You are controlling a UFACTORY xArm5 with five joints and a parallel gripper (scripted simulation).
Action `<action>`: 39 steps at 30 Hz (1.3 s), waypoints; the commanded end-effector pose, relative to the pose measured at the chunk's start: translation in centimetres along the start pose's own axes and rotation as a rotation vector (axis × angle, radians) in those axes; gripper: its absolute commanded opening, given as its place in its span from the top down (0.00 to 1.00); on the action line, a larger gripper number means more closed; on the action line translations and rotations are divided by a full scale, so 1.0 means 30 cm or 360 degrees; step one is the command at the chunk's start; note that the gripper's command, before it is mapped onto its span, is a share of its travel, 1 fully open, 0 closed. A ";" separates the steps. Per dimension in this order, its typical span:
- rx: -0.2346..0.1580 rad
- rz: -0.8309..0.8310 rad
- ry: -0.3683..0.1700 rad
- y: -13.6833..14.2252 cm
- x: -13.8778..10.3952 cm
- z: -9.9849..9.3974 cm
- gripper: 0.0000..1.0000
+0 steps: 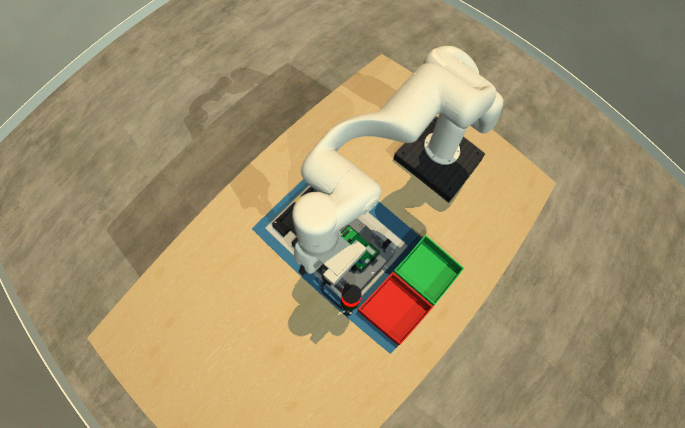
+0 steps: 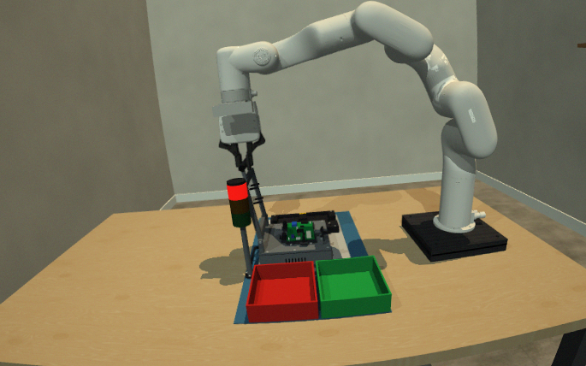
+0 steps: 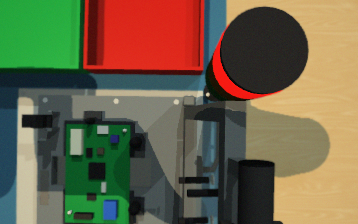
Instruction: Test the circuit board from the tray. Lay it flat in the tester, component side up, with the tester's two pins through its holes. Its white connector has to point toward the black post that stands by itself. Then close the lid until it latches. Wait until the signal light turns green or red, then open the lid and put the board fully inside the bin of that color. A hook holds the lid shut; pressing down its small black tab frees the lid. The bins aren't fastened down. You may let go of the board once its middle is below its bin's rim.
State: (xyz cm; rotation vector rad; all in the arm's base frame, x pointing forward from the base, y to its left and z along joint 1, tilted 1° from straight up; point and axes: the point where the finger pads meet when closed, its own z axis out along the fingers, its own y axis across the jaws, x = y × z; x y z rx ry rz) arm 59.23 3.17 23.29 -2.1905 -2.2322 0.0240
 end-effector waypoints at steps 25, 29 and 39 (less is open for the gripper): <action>-0.0008 0.0000 0.0000 0.016 0.000 -0.011 0.48; -0.0008 0.0000 0.0000 0.016 0.000 -0.011 0.48; -0.0008 0.0000 0.0000 0.016 0.000 -0.011 0.48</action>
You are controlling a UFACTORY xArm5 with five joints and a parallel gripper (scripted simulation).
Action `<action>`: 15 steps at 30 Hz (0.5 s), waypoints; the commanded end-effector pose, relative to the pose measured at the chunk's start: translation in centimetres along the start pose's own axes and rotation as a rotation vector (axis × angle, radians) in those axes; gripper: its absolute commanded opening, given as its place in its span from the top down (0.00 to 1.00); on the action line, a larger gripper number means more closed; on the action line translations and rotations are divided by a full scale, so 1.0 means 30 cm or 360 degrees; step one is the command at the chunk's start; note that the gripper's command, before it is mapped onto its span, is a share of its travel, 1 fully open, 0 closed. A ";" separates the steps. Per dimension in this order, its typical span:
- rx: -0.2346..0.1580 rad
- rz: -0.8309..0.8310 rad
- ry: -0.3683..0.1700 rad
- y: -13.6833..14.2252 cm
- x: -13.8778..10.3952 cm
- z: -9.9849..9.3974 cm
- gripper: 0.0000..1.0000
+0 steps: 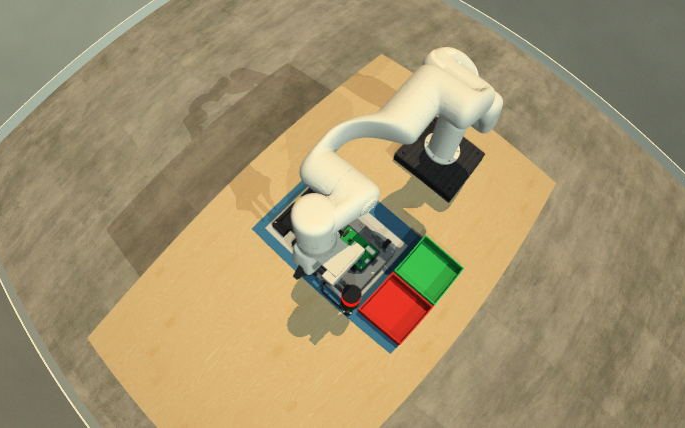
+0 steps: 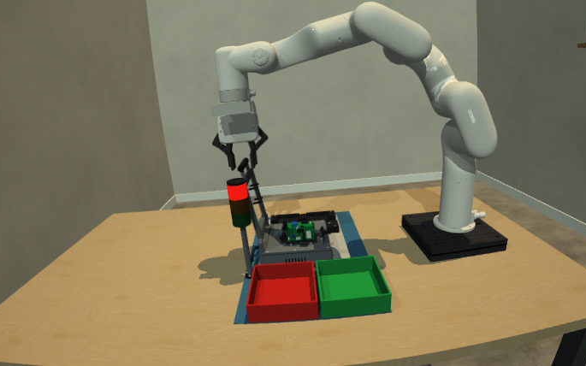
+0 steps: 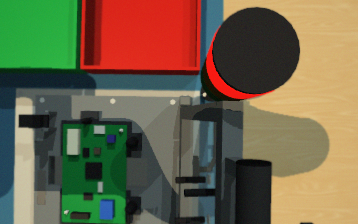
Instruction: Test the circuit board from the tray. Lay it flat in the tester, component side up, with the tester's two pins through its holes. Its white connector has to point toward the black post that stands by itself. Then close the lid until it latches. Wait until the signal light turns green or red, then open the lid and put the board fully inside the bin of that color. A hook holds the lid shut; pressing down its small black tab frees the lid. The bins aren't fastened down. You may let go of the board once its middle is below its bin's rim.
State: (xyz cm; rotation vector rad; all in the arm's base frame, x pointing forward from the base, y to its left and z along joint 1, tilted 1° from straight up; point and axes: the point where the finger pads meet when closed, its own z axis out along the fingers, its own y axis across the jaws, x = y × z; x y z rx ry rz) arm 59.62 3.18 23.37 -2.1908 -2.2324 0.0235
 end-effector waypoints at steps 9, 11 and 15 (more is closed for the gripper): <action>-0.0008 0.0000 0.0000 0.003 0.000 -0.023 0.48; -0.0008 0.0000 0.0000 0.002 0.000 -0.040 0.48; -0.0008 0.0000 0.0000 0.002 0.000 -0.085 0.48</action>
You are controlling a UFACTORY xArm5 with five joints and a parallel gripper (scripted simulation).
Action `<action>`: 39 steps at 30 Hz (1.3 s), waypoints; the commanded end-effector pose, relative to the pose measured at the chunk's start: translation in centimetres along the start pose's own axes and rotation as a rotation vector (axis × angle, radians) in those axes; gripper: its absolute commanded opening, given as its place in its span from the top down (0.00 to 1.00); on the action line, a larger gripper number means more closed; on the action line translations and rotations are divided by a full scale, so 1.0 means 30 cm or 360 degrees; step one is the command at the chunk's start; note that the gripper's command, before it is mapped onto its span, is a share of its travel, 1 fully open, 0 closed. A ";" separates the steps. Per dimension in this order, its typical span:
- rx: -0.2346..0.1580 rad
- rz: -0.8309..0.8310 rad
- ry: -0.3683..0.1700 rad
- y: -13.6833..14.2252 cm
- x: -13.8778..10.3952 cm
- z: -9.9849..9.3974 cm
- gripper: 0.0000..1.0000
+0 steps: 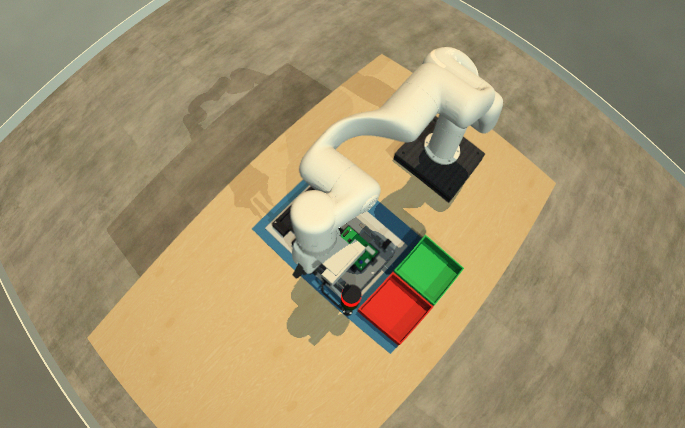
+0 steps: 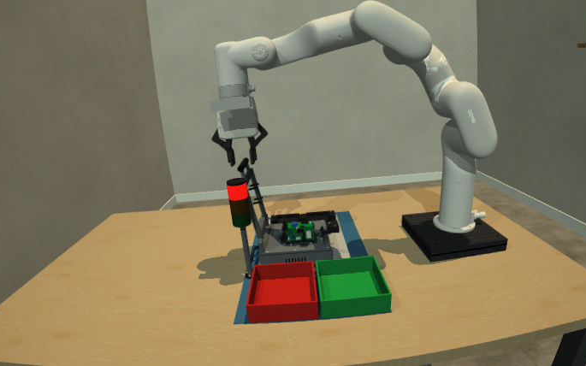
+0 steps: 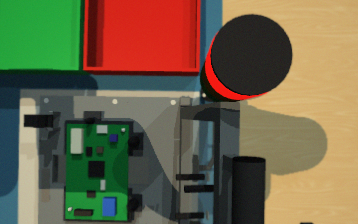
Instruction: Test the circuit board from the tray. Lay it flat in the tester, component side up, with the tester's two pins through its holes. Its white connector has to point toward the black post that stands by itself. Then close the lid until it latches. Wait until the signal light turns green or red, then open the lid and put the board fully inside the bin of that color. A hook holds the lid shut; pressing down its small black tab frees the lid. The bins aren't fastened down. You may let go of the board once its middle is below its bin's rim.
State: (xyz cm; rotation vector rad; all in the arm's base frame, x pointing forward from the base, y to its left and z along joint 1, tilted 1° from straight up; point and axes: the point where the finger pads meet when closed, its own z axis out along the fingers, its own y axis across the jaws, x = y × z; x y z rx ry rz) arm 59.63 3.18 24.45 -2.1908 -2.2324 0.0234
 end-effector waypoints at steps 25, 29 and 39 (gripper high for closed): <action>-0.0008 0.0000 0.0000 0.002 0.000 -0.148 0.00; -0.0008 0.0000 0.0000 0.002 0.000 -0.148 0.00; -0.0008 0.0000 0.0000 -0.031 0.000 -0.148 0.00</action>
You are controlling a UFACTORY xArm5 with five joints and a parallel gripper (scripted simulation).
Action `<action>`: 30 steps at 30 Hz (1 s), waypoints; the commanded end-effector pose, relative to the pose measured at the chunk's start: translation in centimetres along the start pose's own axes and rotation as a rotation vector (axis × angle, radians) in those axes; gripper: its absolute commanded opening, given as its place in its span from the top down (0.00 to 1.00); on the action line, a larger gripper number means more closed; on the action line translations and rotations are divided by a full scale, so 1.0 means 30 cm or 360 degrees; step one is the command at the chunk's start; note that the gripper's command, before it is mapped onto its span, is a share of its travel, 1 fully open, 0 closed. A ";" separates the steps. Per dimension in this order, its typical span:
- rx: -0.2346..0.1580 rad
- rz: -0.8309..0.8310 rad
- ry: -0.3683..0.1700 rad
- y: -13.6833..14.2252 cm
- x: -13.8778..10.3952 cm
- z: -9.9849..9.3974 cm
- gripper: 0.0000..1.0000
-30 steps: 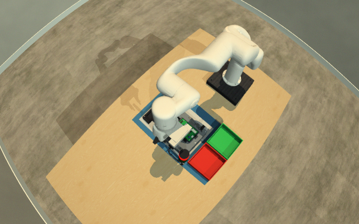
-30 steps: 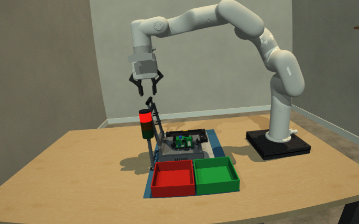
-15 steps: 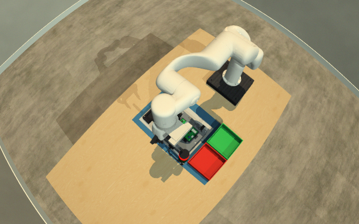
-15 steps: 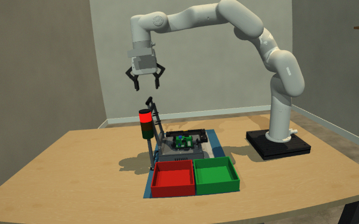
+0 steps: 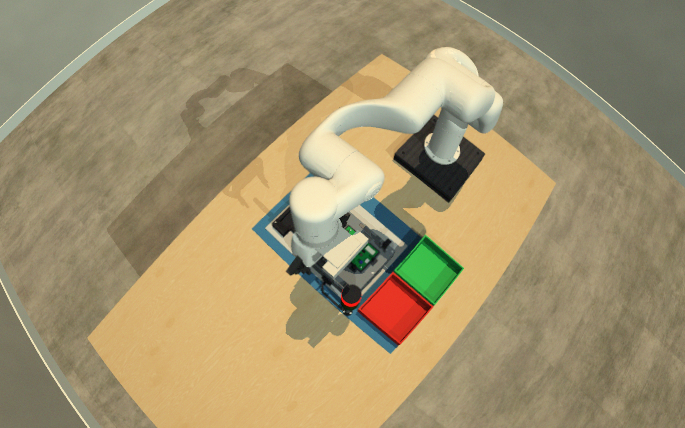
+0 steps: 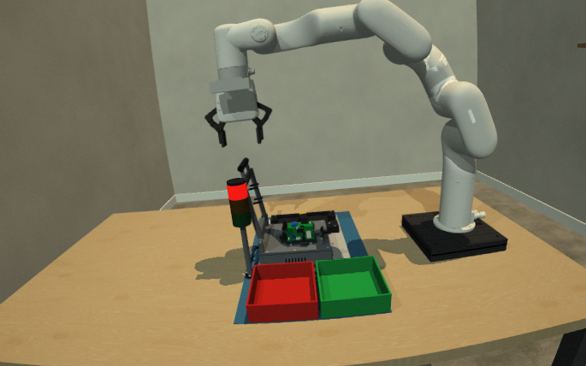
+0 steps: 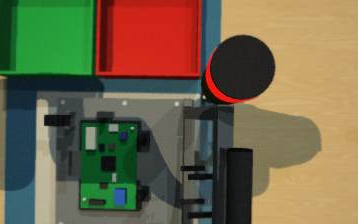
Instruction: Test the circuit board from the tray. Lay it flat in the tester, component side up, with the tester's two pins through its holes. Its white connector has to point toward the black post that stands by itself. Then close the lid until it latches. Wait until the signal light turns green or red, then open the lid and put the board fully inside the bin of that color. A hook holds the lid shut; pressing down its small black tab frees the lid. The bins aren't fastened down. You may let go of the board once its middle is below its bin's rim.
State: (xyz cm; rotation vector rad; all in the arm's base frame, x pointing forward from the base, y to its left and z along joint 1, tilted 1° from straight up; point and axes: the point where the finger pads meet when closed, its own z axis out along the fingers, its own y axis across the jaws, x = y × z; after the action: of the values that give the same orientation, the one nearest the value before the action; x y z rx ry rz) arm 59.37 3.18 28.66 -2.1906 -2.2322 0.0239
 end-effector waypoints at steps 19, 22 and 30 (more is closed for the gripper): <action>-0.0008 0.0000 0.0000 -0.353 0.000 -0.006 0.00; -0.0008 0.0000 0.0000 -0.398 0.000 -0.006 0.00; -0.0008 0.0000 0.0000 -0.429 0.000 -0.005 0.00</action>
State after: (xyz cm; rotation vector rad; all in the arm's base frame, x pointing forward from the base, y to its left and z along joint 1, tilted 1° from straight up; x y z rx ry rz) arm 46.86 2.94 28.88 -2.1889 -2.2306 0.0283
